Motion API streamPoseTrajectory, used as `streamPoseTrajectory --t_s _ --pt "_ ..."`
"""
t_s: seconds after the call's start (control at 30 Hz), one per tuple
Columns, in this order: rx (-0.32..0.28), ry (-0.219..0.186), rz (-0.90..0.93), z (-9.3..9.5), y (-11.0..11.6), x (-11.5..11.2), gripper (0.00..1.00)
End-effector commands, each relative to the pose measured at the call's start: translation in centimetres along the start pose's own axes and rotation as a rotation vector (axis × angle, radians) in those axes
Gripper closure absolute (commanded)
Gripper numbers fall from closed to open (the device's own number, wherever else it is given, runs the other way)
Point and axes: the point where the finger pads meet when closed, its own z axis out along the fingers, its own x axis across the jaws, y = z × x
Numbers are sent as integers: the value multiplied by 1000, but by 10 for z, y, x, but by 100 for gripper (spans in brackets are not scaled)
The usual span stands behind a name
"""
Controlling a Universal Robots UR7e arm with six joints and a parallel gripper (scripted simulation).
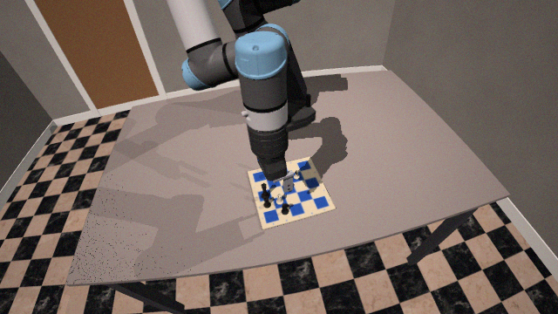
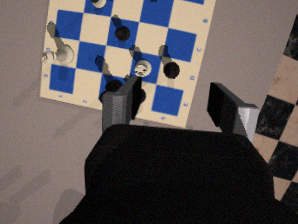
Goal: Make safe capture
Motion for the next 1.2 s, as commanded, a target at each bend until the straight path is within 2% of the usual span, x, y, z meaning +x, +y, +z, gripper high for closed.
streamPoseTrajectory --t_s 0.0,0.53,1.17 --pt "-1 1 1 -1 0 0 0" --pt "-1 1 -94 2 -1 0 0" --pt "-1 1 -693 18 -5 -3 0"
